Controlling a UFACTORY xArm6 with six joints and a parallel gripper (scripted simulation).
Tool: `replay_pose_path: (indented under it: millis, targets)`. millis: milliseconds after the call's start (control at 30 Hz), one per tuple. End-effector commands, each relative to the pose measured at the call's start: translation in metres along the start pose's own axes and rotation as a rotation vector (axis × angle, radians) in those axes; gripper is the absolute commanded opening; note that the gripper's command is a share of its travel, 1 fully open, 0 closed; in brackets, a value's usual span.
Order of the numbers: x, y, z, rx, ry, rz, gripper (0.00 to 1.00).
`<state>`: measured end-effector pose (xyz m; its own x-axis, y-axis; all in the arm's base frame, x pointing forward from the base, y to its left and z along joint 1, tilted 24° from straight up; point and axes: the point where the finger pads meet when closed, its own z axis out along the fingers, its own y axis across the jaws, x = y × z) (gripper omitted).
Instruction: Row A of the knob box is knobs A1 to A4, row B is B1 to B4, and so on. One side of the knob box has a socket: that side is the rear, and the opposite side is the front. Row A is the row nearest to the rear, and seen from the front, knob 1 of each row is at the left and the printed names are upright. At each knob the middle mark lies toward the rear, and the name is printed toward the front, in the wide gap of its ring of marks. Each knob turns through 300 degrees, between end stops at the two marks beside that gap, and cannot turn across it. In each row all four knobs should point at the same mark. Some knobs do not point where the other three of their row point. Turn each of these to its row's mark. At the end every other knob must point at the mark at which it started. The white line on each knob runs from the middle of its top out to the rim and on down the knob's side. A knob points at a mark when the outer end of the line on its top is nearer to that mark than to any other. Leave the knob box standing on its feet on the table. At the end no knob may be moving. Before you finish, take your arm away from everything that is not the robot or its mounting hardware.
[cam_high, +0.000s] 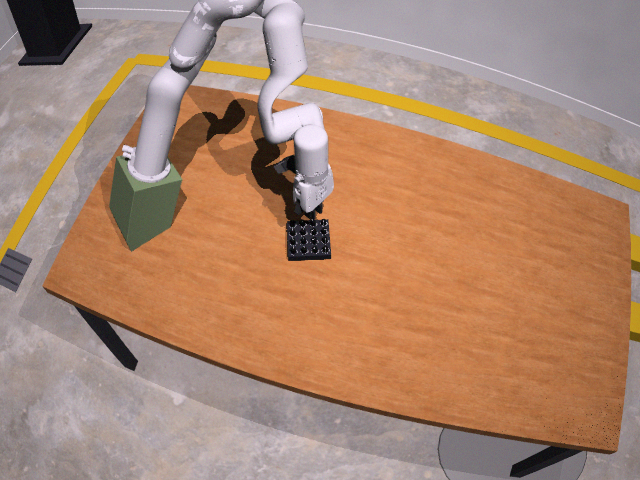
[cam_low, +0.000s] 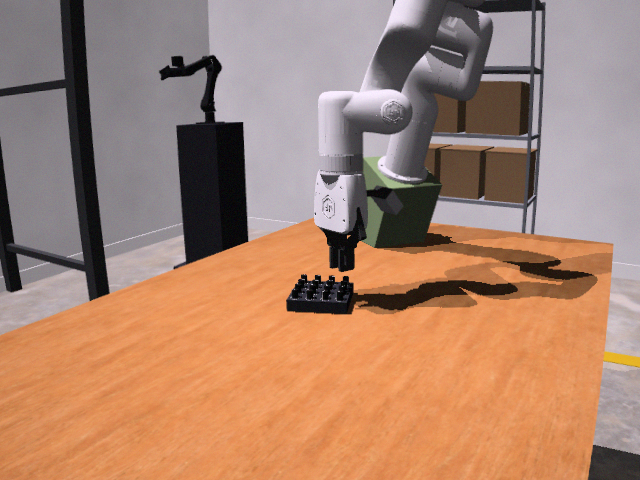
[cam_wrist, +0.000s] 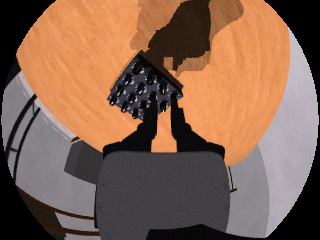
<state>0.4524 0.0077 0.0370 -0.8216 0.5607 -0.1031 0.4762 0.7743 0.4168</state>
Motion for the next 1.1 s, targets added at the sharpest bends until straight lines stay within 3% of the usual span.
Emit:
replay_pose_path:
  millis: [0,1067]
  targets:
    - [-0.0011,0.0007,-0.0018,0.021,0.01,0.154,0.19]
    - [-0.0011,0.0007,-0.0061,0.023,0.003,0.84,0.19]
